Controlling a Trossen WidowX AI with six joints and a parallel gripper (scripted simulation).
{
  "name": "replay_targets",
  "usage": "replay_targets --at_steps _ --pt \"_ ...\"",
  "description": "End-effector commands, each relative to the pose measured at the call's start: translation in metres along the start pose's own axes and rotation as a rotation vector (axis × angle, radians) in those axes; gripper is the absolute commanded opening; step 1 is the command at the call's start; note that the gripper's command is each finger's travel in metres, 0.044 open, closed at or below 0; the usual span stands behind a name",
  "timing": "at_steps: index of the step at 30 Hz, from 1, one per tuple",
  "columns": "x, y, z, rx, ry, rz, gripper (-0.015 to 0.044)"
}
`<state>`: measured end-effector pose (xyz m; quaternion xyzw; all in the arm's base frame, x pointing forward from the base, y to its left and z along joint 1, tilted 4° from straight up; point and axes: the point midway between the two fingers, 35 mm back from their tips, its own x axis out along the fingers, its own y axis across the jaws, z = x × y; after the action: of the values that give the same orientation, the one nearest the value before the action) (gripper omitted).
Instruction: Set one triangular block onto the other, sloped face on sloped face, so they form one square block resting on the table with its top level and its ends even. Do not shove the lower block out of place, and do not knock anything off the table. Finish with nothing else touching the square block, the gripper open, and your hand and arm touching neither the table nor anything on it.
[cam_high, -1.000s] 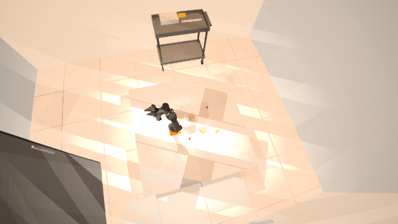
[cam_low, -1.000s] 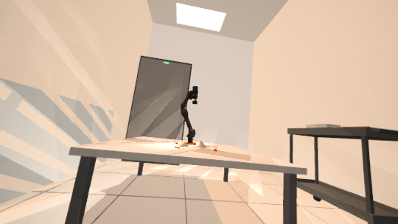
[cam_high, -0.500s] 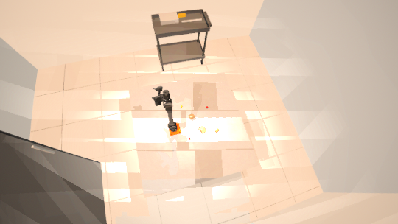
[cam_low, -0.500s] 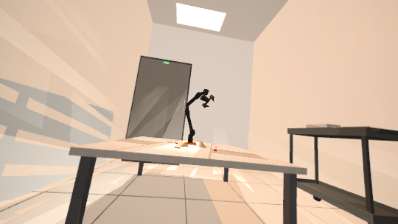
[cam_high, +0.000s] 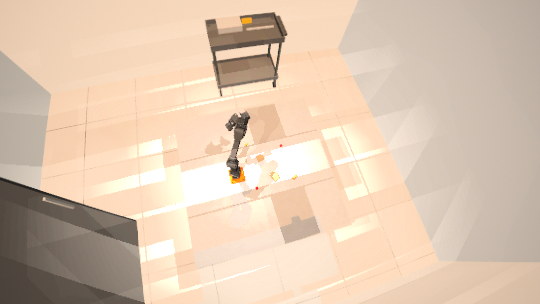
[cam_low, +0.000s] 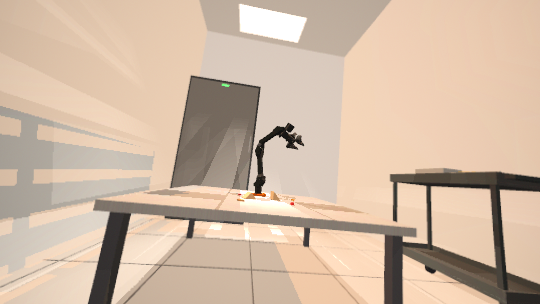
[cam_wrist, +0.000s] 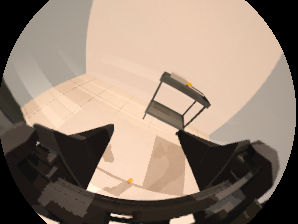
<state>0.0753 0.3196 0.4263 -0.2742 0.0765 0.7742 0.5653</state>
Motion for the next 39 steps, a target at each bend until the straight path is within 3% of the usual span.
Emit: replay_targets --at_steps 1,10,18,26,35,39 --pt "0.003 -0.048 -0.048 0.275 0.118 -0.1 0.044" --pt "-0.035 -0.135 -0.179 0.965 0.311 -0.38 0.044" --pt "-0.102 -0.161 -0.303 1.601 0.379 -0.642 0.044" --pt "-0.163 -0.145 -0.395 2.1 0.378 -0.843 0.044" --pt "-0.245 -0.07 -0.505 2.794 0.36 -1.109 0.044" --pt "-0.256 -0.054 -0.519 2.901 0.352 -1.143 0.044"
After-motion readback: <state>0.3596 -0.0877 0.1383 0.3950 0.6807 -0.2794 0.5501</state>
